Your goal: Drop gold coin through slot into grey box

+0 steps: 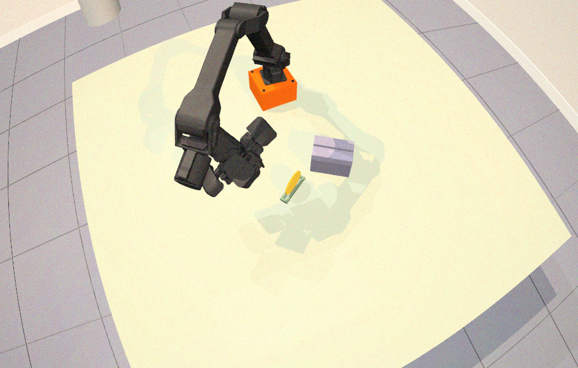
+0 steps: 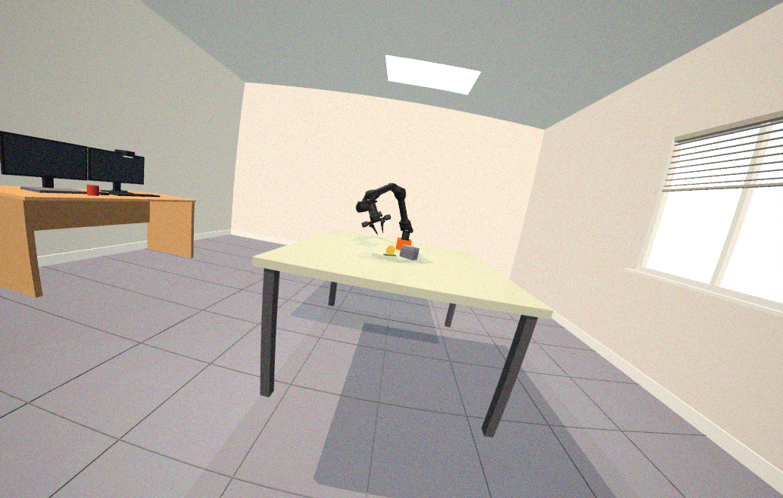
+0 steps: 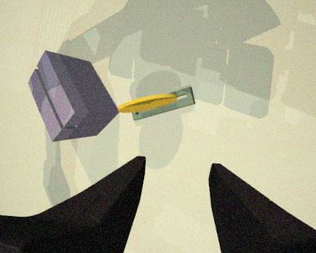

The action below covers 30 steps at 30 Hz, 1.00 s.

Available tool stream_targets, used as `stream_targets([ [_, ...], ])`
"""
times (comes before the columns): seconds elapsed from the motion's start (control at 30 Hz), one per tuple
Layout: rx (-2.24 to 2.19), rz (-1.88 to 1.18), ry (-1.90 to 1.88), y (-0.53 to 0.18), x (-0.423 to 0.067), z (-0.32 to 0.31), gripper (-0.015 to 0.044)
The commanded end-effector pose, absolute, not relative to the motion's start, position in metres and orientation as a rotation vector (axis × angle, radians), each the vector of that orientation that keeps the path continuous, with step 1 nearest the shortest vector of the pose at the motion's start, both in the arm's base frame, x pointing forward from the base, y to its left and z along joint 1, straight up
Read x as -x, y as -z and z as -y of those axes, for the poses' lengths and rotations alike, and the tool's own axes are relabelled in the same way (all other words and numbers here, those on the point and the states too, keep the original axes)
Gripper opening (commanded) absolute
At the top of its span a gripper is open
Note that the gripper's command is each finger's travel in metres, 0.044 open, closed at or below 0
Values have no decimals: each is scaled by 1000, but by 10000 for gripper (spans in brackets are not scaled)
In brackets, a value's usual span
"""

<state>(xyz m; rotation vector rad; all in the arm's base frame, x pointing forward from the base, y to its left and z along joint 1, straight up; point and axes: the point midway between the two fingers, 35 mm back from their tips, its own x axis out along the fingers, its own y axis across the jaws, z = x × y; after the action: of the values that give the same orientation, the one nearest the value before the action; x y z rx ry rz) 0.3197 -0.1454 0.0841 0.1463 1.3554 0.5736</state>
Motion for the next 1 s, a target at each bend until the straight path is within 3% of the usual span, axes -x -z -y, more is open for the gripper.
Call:
stream_targets([
  [0.0,944,-1138,-1208,-87,-325,86,161],
  [0.37,1704,-801,-1662,-96,-327,46,161],
  [0.97,1714,-795,-1668,-96,-326,45,161],
])
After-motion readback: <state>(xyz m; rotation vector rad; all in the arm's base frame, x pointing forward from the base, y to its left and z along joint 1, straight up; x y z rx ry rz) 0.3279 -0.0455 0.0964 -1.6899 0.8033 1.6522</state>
